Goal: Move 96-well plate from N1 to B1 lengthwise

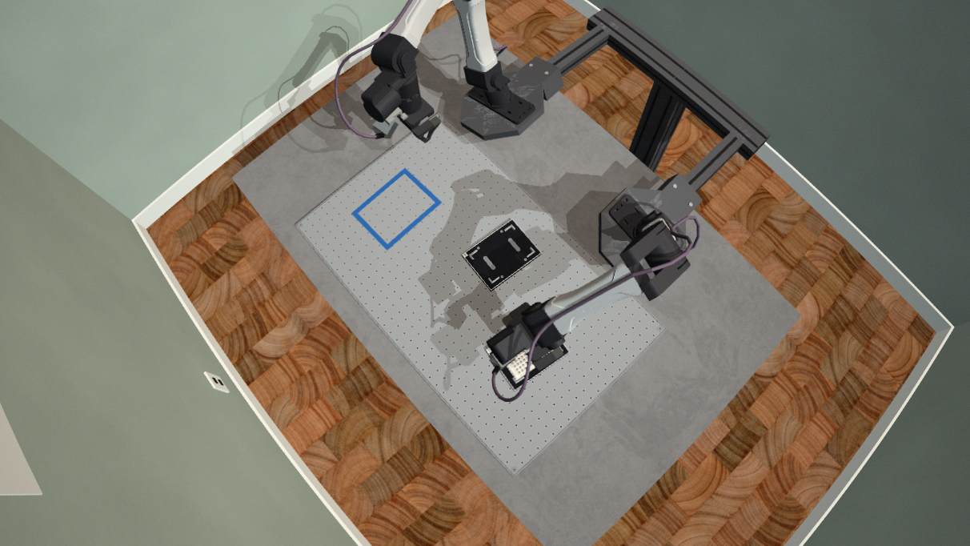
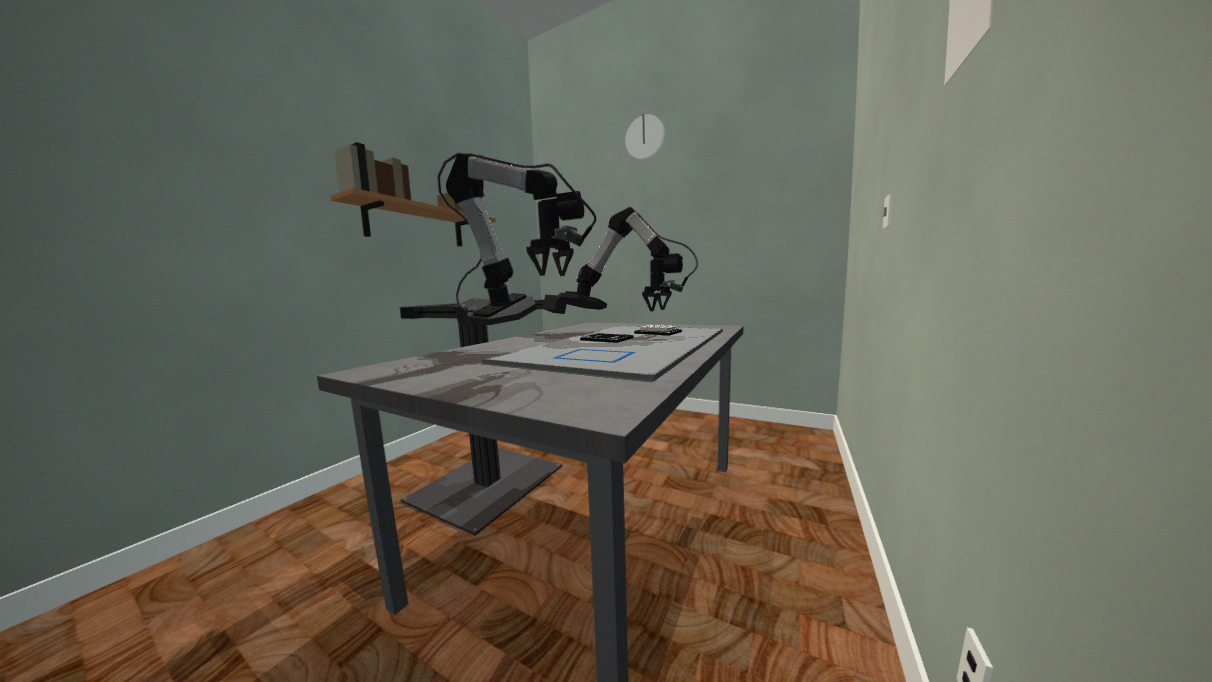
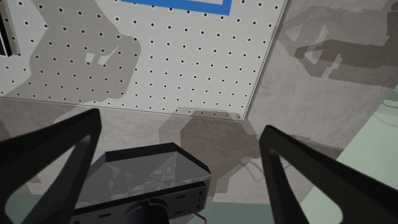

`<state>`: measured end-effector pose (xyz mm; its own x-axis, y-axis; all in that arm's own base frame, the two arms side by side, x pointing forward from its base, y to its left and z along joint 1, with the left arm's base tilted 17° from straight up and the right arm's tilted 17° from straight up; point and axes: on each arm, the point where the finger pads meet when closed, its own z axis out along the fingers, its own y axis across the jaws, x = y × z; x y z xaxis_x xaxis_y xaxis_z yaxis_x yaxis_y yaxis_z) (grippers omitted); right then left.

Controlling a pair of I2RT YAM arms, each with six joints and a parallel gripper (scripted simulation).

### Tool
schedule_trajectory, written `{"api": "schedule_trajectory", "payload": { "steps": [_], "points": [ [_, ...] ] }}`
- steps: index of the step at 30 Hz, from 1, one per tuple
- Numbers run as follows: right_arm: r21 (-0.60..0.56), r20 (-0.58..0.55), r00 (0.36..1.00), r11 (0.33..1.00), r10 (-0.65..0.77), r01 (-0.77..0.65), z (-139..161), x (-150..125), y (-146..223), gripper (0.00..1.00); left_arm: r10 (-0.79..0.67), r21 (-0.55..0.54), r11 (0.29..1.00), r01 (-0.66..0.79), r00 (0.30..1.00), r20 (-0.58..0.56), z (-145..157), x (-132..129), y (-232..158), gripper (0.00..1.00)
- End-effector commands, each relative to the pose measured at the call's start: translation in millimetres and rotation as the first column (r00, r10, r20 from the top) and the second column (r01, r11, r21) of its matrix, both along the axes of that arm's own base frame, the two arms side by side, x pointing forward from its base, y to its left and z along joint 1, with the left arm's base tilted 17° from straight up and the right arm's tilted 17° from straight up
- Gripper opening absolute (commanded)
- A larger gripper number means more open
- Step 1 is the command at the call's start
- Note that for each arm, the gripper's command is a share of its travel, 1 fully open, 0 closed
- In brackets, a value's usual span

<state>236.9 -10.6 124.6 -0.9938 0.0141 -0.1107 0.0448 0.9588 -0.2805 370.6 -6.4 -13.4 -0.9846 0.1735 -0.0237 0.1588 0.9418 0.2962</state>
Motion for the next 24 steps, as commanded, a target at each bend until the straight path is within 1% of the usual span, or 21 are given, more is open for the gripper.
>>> {"api": "schedule_trajectory", "payload": {
  "steps": [1, 23, 24],
  "points": [
    [-0.014, -0.049, 0.999, 1.000, -0.009, 0.008, -8, -10, -2, 1.00, -0.002, 0.002, 1.000, 0.002, 0.999, 0.040, 3, 10, -5, 1.00],
    [-0.014, -0.050, 0.999, 1.000, -0.006, 0.006, -8, -10, -2, 1.00, -0.002, 0.002, 1.000, 0.002, 0.999, 0.040, 3, 10, -5, 1.00],
    [-0.014, -0.050, 0.999, 1.000, -0.006, 0.006, -8, -10, -2, 1.00, 0.001, 0.007, 1.000, -0.001, 1.000, 0.009, -8, 5, -1, 1.00]
  ]
}}
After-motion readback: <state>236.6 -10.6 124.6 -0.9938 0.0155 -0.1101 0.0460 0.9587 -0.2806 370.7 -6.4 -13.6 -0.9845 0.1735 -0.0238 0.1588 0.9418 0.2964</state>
